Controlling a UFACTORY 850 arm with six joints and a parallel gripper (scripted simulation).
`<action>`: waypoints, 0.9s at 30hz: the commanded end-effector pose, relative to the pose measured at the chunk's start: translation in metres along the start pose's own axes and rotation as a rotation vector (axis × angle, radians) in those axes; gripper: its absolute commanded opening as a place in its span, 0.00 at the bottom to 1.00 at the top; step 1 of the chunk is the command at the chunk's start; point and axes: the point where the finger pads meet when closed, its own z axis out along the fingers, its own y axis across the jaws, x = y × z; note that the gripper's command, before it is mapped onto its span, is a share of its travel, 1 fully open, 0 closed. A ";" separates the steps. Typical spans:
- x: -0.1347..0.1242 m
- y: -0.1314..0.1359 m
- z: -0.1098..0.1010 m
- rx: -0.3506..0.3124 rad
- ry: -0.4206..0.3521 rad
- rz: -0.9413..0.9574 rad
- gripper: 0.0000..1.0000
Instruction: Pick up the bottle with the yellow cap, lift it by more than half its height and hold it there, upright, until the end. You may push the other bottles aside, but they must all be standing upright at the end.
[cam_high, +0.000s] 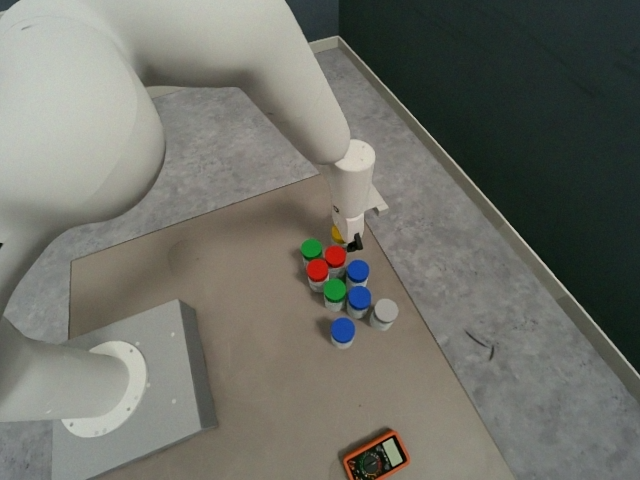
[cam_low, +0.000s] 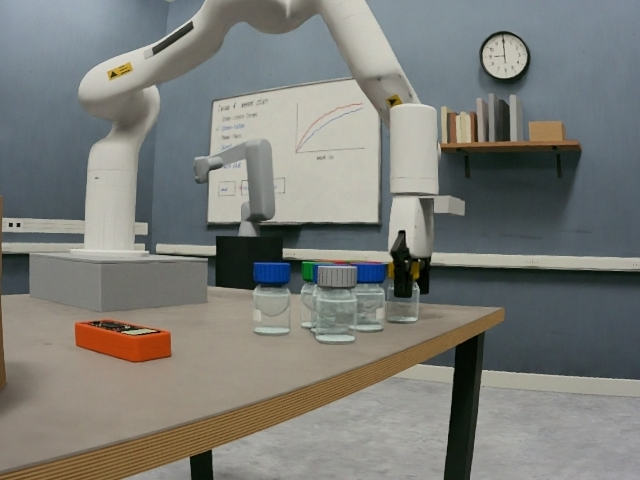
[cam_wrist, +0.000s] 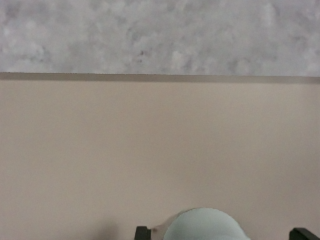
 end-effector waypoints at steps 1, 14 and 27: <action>-0.002 0.000 -0.001 0.001 0.003 0.000 0.79; -0.011 0.000 0.000 0.001 0.003 0.000 0.79; -0.015 0.000 0.001 0.001 0.003 0.000 0.79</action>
